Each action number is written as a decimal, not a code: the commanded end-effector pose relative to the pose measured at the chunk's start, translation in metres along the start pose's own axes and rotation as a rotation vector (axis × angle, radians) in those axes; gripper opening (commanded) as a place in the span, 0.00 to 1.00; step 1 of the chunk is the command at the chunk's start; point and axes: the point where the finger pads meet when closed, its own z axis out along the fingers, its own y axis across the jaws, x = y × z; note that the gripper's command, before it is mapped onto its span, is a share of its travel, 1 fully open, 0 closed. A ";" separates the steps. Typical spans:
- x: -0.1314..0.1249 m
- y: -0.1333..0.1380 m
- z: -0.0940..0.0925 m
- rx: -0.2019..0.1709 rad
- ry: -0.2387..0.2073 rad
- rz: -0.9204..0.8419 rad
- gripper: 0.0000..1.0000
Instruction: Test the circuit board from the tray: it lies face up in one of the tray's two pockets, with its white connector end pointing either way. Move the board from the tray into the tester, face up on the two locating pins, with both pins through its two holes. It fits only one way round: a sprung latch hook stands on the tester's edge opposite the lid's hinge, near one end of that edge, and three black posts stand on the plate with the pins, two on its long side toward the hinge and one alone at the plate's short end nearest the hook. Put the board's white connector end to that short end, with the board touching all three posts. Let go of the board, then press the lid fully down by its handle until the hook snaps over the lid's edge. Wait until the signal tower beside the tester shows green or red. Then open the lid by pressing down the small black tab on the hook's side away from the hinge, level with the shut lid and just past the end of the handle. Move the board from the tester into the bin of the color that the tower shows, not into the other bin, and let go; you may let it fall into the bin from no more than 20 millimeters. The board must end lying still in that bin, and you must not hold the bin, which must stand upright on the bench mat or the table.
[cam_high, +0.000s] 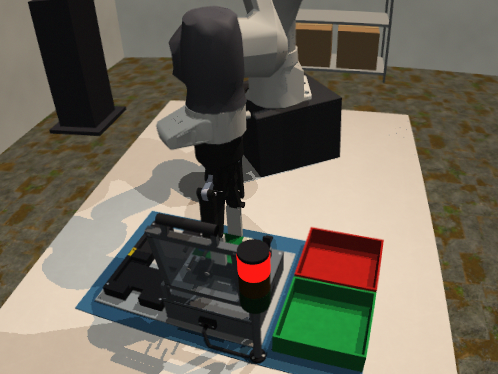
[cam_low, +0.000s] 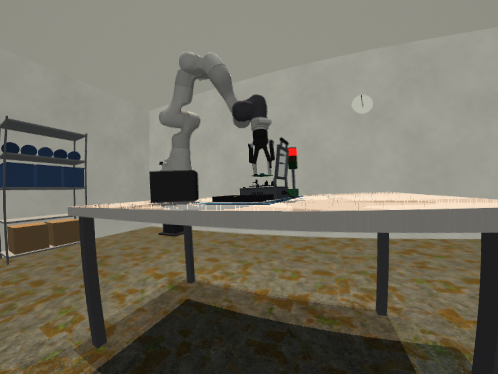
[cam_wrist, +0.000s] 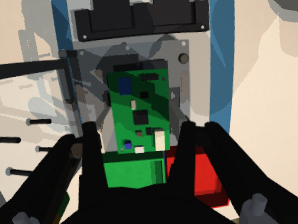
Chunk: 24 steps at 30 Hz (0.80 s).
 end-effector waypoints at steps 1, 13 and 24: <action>0.001 0.003 -0.013 -0.011 0.003 -0.017 0.46; 0.001 0.003 -0.047 -0.011 0.003 -0.017 0.46; 0.001 0.003 -0.055 -0.011 0.003 -0.017 0.46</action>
